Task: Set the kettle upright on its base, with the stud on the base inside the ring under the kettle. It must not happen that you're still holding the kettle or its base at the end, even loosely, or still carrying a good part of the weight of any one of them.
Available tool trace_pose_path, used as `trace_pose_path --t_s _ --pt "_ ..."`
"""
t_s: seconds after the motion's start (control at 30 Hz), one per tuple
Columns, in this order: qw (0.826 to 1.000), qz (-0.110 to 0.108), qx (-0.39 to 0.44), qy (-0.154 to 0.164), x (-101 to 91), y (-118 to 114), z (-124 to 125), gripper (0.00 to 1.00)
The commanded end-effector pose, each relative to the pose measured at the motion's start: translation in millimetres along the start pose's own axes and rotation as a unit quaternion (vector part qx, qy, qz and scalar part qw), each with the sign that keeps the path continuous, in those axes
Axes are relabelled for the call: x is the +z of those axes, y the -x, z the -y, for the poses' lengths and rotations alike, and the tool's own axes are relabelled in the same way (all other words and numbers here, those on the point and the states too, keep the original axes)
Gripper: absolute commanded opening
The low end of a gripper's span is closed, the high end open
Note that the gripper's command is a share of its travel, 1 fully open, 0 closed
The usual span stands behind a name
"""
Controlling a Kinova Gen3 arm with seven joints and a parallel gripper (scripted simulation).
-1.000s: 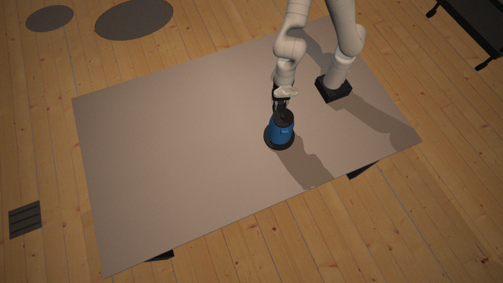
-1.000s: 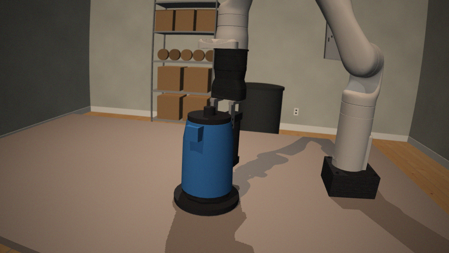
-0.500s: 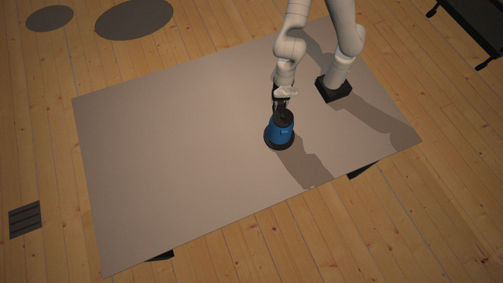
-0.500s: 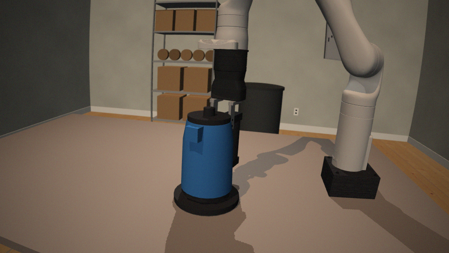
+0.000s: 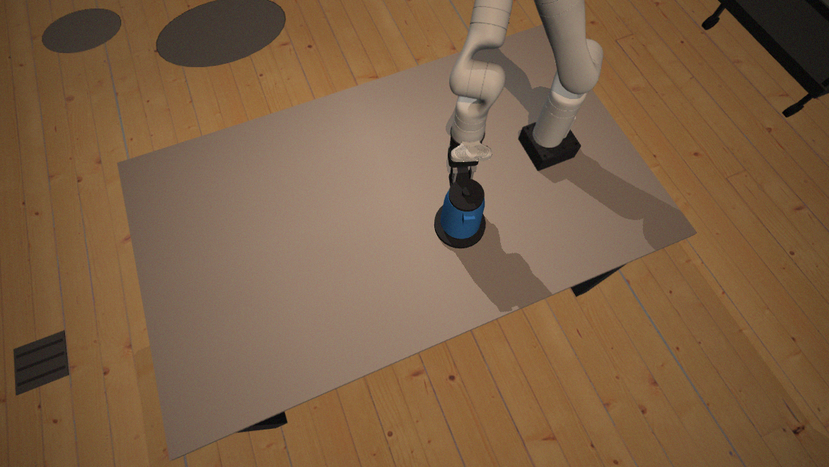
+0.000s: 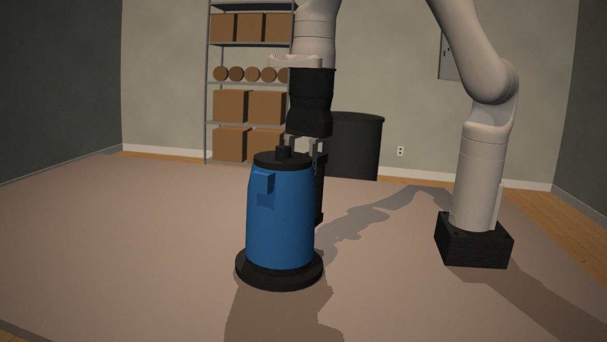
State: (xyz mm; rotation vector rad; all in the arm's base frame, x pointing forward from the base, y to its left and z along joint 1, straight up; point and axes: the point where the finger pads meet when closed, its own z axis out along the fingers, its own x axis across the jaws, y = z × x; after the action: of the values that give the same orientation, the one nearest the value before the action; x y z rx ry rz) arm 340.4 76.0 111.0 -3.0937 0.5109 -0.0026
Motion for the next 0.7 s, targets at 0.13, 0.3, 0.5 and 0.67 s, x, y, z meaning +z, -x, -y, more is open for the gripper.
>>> trace_pose_path --t_s 0.13,0.3,0.5,0.67 --pt "1.000 -0.001 0.000 0.000 0.2 -0.3 0.3 0.00" --pt "1.000 -0.001 0.000 0.000 2.3 -0.4 0.3 0.00" --pt "1.000 -0.001 0.000 0.000 2.6 -0.3 0.3 0.00" --pt "1.000 -0.001 0.000 0.000 2.6 -0.3 0.3 0.00"
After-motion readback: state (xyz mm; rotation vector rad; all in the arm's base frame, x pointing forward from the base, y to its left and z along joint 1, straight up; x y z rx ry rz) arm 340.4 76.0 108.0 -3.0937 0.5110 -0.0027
